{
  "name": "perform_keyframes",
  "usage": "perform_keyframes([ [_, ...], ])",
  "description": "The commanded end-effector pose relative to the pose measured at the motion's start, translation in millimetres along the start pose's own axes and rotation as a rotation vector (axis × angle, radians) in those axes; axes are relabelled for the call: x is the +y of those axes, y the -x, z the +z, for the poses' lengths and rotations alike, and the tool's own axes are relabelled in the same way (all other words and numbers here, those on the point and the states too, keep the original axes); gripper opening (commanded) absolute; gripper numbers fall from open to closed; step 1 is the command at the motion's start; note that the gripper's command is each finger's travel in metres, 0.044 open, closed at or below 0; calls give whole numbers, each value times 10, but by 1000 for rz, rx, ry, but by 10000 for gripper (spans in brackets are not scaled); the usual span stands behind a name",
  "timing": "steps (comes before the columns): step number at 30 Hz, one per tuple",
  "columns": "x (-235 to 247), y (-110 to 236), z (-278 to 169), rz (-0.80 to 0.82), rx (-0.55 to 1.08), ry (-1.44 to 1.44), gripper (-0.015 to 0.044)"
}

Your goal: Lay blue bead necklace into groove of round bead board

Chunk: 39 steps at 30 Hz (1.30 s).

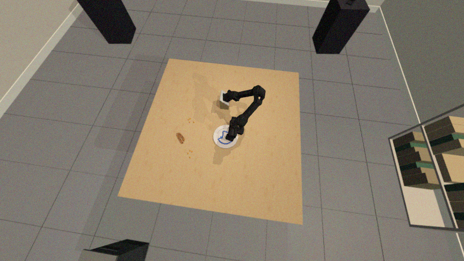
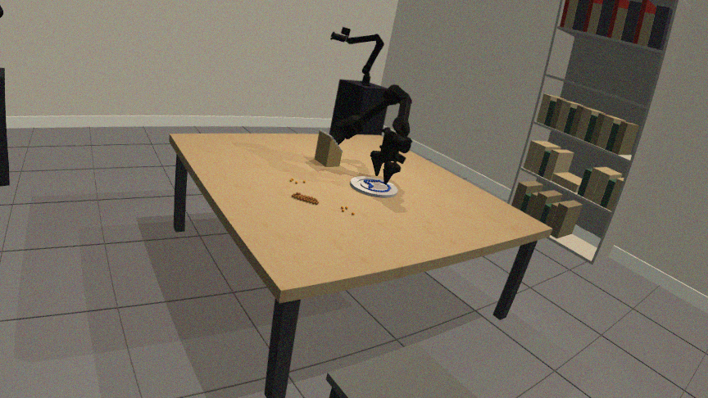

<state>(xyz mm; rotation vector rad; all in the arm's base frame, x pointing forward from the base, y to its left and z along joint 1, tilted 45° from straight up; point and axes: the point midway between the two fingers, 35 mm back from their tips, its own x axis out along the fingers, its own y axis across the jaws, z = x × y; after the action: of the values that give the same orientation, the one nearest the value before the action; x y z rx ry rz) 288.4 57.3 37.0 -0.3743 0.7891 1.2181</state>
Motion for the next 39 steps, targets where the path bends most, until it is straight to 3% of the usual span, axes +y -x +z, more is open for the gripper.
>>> perform_keyframes([
  [1,-2,7,4,-1,-2,3,440],
  [8,-2,7,4,-1,-2,3,440],
  [11,-6,24,-3,-1,-1,-154,361],
  [20,-26,131,-41,-2,0,-1101,125],
  [25,-34,190,-62,-2,-1,-1627,120],
  [39,-44,289,-95,-2,-1,-2397,120],
])
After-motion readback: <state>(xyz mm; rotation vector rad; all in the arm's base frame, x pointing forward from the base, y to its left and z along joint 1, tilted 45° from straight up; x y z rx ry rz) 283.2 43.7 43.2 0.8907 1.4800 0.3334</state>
